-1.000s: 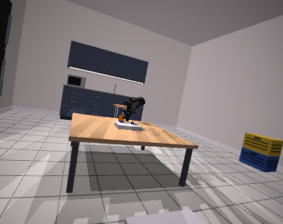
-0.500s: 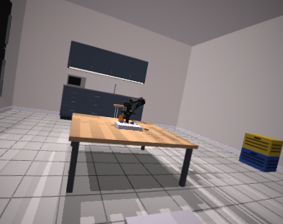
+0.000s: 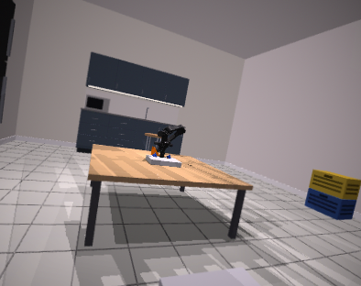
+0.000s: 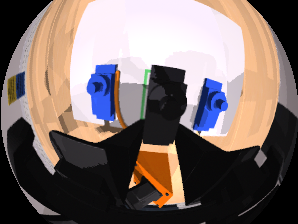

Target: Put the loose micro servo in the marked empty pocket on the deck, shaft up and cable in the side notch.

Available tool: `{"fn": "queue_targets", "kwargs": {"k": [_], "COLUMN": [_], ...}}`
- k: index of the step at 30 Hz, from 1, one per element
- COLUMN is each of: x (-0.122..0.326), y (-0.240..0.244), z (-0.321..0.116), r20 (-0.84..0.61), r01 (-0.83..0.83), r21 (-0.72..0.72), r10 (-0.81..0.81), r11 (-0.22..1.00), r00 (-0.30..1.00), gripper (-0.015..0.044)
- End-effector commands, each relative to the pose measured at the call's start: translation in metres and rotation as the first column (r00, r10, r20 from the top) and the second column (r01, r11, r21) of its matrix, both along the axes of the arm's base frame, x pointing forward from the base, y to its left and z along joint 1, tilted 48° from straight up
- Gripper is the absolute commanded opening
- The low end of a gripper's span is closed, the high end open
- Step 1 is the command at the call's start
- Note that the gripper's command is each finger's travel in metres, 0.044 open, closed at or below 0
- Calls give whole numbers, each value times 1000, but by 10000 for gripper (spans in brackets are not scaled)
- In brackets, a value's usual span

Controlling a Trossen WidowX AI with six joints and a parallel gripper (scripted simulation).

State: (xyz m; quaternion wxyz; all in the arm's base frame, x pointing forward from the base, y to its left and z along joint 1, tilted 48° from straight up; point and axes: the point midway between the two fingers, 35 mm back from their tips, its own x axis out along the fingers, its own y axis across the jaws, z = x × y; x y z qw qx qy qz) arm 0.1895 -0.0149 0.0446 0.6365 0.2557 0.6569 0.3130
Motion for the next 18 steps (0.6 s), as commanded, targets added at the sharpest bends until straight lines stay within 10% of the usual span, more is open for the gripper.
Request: {"fn": "queue_targets", "kwargs": {"k": [1,18], "x": [0,-1], "y": [3,13], "z": [-2,-12], "r20": [1,1], "r01": [6,6], "r21": [2,2], "r10": [-6,-6], "r11": [1000,1000], "r00": [1000,1000], "gripper": [0,0]}}
